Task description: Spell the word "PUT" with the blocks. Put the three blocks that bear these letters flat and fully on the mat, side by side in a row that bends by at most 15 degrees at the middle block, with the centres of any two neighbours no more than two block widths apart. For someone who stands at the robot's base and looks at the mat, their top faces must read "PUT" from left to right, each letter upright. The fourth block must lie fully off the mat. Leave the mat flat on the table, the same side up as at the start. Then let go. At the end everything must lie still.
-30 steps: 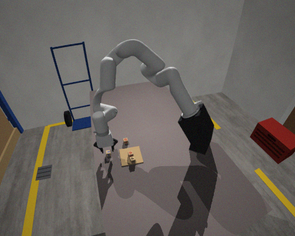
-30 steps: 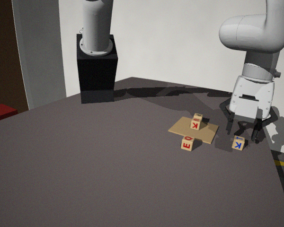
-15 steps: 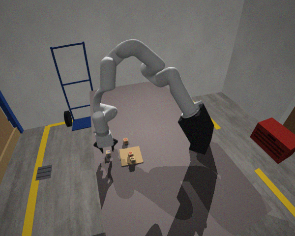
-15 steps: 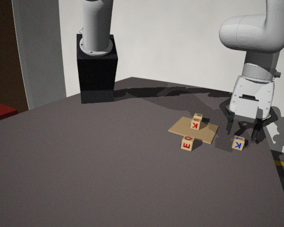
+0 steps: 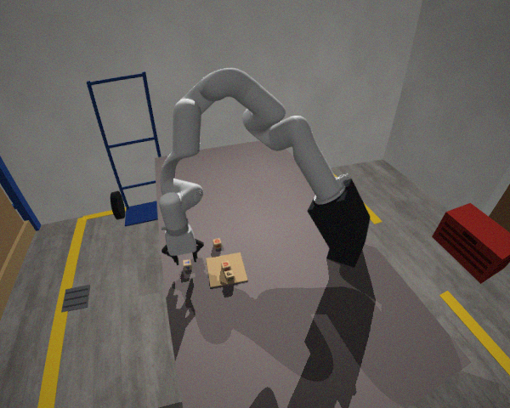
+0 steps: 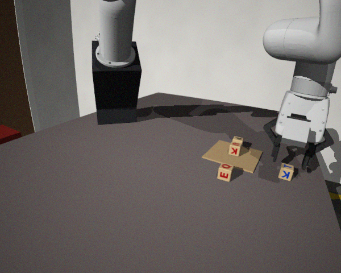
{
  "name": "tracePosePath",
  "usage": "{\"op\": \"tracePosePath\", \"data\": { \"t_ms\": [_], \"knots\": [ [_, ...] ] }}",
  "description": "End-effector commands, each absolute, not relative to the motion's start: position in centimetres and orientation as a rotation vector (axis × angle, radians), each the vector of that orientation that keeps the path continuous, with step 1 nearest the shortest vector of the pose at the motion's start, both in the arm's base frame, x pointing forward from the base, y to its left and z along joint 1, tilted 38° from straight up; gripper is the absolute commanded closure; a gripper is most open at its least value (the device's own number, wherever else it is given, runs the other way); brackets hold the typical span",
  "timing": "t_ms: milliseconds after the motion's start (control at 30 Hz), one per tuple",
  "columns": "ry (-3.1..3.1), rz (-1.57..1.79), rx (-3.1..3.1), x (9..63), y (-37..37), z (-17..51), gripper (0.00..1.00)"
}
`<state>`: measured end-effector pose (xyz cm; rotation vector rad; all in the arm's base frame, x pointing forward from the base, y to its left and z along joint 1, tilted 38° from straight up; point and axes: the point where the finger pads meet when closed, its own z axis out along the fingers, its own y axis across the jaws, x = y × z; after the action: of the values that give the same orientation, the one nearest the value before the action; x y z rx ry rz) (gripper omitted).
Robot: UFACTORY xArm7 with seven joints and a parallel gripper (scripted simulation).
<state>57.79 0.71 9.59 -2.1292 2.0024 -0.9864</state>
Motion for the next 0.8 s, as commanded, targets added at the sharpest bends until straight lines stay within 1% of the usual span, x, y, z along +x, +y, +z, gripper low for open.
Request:
{"op": "tracePosePath", "data": {
  "t_ms": [0,400,767],
  "knots": [
    [1.999,-0.987,-2.128,57.9,0.8,9.7,0.31],
    [1.999,-0.987,-2.128,58.1,0.7,9.4,0.31],
    [1.999,-0.987,-2.128,59.1,-0.1,7.7,0.31]
  ]
}}
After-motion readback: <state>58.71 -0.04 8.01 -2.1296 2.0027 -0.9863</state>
